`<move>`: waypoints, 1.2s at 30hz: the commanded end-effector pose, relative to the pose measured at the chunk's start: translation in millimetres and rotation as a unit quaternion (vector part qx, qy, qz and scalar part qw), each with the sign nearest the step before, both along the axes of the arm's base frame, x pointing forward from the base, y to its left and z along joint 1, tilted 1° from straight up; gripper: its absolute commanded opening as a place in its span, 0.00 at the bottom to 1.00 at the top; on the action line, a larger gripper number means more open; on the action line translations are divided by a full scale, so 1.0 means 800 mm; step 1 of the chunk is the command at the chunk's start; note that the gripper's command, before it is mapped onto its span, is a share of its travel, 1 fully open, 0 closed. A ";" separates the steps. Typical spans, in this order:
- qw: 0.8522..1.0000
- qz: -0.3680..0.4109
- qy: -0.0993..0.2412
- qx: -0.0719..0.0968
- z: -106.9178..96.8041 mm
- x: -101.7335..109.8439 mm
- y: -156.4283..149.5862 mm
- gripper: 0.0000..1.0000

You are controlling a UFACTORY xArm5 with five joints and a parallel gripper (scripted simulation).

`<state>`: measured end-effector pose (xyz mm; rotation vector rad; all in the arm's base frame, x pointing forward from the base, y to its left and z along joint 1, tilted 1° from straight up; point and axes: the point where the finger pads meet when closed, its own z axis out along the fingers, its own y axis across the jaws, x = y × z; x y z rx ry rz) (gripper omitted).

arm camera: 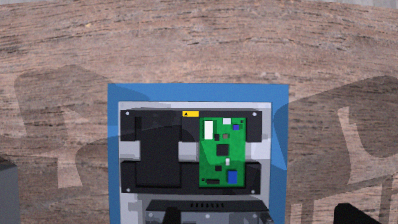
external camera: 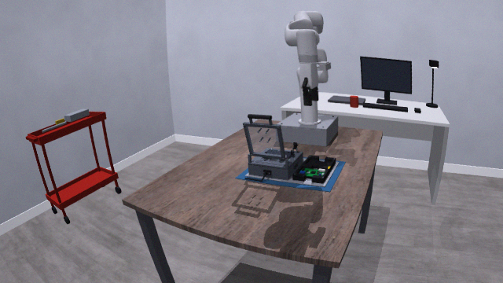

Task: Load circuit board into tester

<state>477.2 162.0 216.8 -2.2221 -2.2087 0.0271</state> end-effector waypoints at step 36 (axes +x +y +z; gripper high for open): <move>0.954 0.300 0.000 0.006 0.002 0.001 0.000 1.00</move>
